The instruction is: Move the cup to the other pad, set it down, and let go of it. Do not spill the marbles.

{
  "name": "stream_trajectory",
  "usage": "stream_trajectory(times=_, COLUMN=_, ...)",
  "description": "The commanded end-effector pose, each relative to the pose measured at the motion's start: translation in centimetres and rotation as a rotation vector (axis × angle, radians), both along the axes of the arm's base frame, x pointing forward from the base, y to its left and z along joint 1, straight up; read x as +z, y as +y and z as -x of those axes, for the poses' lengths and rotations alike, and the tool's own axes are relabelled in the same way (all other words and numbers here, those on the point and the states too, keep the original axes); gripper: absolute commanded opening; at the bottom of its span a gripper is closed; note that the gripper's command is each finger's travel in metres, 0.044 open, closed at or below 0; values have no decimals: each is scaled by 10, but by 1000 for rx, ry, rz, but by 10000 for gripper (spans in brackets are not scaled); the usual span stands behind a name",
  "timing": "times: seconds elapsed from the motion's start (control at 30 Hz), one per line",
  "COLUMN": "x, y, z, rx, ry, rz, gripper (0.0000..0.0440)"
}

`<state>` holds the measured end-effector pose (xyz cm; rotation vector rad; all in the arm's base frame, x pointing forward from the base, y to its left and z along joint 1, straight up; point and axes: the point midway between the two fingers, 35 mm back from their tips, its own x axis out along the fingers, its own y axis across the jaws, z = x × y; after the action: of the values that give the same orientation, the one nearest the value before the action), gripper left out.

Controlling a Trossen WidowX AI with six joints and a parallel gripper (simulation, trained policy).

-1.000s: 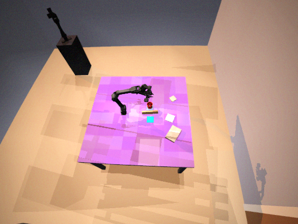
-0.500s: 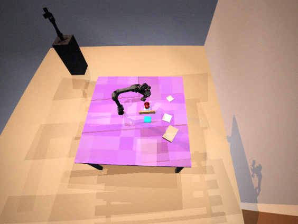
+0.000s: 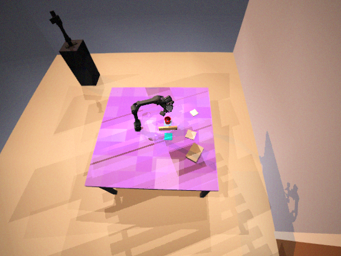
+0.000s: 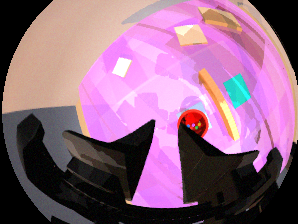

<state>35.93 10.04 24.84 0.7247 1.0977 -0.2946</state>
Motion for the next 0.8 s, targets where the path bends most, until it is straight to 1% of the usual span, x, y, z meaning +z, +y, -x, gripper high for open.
stream_trajectory(times=0.0, x=-12, y=-1, z=0, rx=-31, ry=71, rz=12, gripper=117)
stream_trajectory(times=0.77, x=-67, y=-15, z=21, rx=-126, ry=401, rz=113, gripper=137)
